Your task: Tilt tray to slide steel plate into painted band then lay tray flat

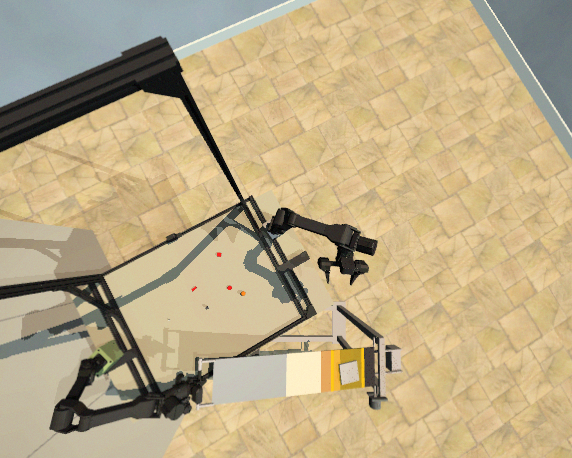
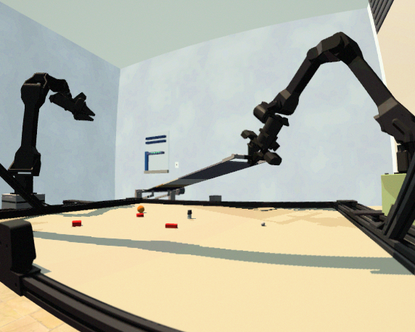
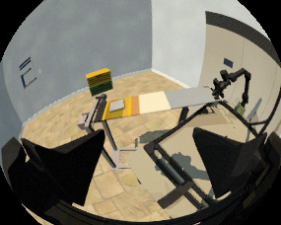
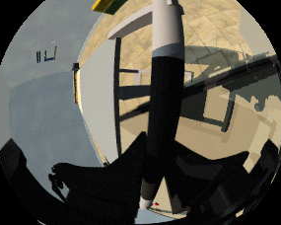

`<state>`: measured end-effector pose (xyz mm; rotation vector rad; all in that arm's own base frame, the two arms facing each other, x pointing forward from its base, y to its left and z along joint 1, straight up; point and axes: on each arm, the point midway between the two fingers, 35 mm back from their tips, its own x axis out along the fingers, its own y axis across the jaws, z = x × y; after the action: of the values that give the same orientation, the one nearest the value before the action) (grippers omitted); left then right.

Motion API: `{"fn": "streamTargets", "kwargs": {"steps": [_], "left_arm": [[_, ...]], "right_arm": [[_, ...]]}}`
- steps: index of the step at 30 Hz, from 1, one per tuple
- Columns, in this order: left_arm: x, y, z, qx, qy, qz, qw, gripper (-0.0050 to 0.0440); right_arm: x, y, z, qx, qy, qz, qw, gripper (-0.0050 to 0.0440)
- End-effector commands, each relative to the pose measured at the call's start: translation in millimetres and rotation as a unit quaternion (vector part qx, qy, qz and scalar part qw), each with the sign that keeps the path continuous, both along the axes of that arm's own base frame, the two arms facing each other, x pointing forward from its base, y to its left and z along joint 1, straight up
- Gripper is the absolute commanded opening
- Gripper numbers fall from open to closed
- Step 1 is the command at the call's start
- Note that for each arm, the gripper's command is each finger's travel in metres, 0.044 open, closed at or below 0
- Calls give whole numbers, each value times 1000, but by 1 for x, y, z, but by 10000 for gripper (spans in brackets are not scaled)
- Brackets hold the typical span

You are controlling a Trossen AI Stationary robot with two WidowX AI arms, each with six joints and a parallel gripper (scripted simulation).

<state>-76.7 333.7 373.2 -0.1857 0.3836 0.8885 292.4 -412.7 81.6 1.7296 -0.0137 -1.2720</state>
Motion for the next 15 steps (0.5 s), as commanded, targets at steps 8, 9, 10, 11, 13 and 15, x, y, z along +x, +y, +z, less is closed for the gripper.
{"fn": "streamTargets", "kwargs": {"steps": [8,9,10,11,13,15], "left_arm": [[0,0,0,1,-1,0,1000,440],[0,0,0,1,-1,0,1000,440],[0,0,0,1,-1,0,1000,440],[0,0,0,1,-1,0,1000,440],[0,0,0,1,-1,0,1000,440],[0,0,0,1,-1,0,1000,440]], "right_arm": [[-6,5,-67,38,36,-1,999,0],[-6,5,-65,38,36,-1,999,0],[-6,5,-62,37,35,-1,999,0],[-6,5,-62,37,35,-1,999,0],[-6,5,-67,36,34,-1,999,0],[-7,6,-74,39,37,-1,999,0]]}}
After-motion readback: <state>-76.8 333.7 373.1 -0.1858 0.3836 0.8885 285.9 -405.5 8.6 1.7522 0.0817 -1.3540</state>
